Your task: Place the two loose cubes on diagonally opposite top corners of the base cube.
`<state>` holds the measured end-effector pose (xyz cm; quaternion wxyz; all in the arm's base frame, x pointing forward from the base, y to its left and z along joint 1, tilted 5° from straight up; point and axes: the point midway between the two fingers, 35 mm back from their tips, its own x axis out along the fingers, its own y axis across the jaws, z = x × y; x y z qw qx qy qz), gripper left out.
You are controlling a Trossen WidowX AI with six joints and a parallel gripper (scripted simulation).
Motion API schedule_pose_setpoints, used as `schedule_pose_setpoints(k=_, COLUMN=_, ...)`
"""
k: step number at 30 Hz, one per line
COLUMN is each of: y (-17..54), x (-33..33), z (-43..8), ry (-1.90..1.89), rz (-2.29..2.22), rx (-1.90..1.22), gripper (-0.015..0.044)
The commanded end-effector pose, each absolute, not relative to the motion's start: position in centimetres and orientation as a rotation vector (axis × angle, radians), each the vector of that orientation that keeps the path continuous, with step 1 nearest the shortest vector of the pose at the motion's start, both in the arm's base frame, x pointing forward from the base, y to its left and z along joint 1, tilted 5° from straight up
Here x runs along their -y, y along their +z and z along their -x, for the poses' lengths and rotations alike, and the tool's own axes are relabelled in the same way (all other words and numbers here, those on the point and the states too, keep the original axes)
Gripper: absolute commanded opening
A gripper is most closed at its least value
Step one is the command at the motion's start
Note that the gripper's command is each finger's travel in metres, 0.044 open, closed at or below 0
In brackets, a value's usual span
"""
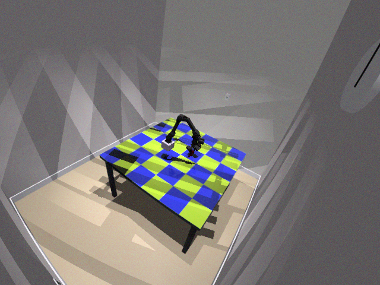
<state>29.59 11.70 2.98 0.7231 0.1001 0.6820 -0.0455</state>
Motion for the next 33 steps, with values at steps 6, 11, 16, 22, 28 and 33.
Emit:
schedule_pose_setpoints(k=6, y=4.6, x=-11.6, z=-29.7, ry=-0.098, rz=-0.223, rx=-1.500, gripper=0.0205)
schedule_pose_setpoints(k=11, y=5.4, x=-11.6, z=-29.6, ry=-0.098, rz=-0.223, rx=-1.500, gripper=0.0205)
schedule_pose_setpoints(k=16, y=6.2, x=-11.5, z=-29.5, ry=-0.098, rz=-0.223, rx=-1.500, gripper=0.0205)
schedule_pose_setpoints(k=22, y=7.2, x=-11.5, z=-29.5, ry=-0.098, rz=-0.223, rx=-1.500, gripper=0.0205)
schedule_pose_setpoints(k=28, y=8.1, x=-11.4, z=-29.4, ry=-0.098, rz=-0.223, rx=-1.500, gripper=0.0205)
schedule_pose_setpoints(k=33, y=8.8, x=-11.3, z=-29.4, ry=-0.098, rz=-0.223, rx=-1.500, gripper=0.0205)
